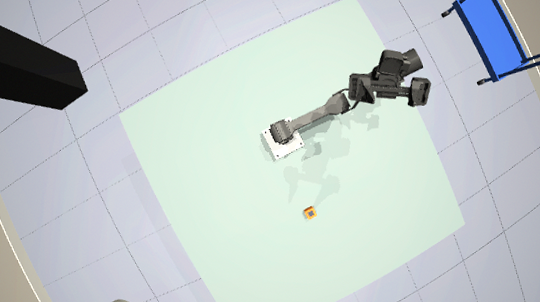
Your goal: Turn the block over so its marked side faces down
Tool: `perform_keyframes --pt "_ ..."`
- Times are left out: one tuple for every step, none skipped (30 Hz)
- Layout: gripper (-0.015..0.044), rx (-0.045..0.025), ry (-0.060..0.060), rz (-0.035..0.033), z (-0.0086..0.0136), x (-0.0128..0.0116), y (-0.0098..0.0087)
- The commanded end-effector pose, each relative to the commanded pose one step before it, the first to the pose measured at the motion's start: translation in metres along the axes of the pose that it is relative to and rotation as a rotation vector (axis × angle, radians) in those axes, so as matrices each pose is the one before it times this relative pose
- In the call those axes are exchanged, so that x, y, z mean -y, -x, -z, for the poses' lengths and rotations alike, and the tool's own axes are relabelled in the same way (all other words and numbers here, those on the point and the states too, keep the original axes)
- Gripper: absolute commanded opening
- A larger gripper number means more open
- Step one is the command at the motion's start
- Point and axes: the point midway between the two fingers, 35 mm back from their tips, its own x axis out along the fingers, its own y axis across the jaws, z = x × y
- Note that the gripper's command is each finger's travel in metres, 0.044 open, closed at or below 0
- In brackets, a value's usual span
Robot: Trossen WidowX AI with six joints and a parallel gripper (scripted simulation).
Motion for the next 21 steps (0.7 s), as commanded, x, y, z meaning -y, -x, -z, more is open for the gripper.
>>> perform_keyframes --pt "0.0426 -0.00189 -0.0010 0.00245 -0.00011 0.00123 -0.00088" --pt "0.0440 -0.00572 -0.0030 0.00732 -0.00029 0.00369 -0.00265" --pt "0.0440 -0.00972 -0.0049 0.01214 -0.00039 0.00611 -0.00442" --pt "0.0440 -0.01399 -0.0066 0.01684 -0.00037 0.00848 -0.00621" --pt "0.0440 -0.01864 -0.0081 0.02140 -0.00019 0.01076 -0.00803" --pt "0.0440 -0.02377 -0.0093 0.02573 0.00019 0.01292 -0.00989" --pt "0.0440 -0.02735 -0.0095 0.02775 0.00072 0.01388 -0.01099" --pt "0.0440 -0.02872 -0.0087 0.02727 0.00122 0.01356 -0.01118" --pt "0.0440 -0.02993 -0.0078 0.02664 0.00171 0.01317 -0.01131" --pt "0.0440 -0.02919 -0.0065 0.02445 0.00202 0.01200 -0.01075" --pt "0.0440 -0.03144 -0.0078 0.01494 0.00094 0.01017 -0.01020" --pt "0.0440 -0.03874 -0.0080 0.01691 0.00180 0.01164 -0.01231" --pt "0.0440 -0.04011 -0.0066 0.01594 0.00246 0.01110 -0.01252" --pt "0.0440 -0.04140 -0.0051 0.01496 0.00310 0.01054 -0.01272" --pt "0.0440 -0.04262 -0.0036 0.01395 0.00371 0.00996 -0.01291" --pt "0.0440 -0.04377 -0.0020 0.01294 0.00429 0.00935 -0.01309" --pt "0.0440 -0.04484 -0.0004 0.01191 0.00485 0.00873 -0.01326" --pt "0.0440 -0.04592 0.0011 0.01090 0.00537 0.00810 -0.01346" --pt "0.0440 -0.04688 0.0026 0.00988 0.00586 0.00745 -0.01363" --pt "0.0440 -0.04772 0.0043 0.00886 0.00631 0.00679 -0.01378" --pt "0.0440 -0.05057 0.0048 0.00871 0.00736 0.00666 -0.01450"
